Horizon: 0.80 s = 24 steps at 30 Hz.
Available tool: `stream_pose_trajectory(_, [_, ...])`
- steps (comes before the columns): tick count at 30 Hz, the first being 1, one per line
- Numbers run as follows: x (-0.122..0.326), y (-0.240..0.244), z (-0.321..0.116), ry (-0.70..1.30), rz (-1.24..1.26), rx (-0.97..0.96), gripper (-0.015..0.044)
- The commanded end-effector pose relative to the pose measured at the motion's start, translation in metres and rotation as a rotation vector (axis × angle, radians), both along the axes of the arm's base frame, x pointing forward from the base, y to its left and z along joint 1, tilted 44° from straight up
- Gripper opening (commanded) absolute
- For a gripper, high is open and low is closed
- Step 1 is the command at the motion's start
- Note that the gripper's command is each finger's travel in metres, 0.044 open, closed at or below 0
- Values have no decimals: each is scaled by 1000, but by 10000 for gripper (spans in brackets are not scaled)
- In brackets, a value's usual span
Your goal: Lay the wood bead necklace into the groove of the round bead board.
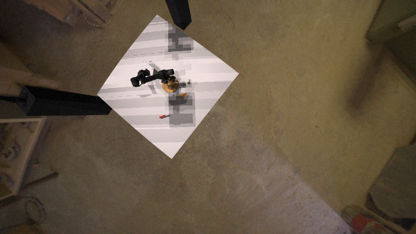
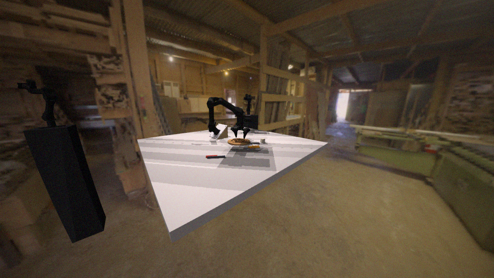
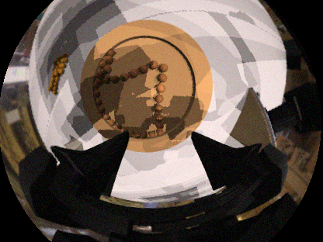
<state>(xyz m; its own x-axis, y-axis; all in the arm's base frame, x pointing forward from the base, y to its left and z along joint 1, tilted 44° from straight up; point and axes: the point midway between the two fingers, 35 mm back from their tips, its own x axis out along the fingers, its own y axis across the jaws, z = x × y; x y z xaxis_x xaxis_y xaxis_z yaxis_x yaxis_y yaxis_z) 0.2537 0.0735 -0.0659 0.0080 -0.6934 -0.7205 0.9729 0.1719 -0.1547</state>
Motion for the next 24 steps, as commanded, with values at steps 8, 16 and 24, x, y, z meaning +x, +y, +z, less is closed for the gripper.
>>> stream_pose_trajectory(8, [-1,1,0,1,-4,4,440])
stream_pose_trajectory(16, [2,8,15,35,31,4,335])
stream_pose_trajectory(24, [4,10,25,69,66,4,125])
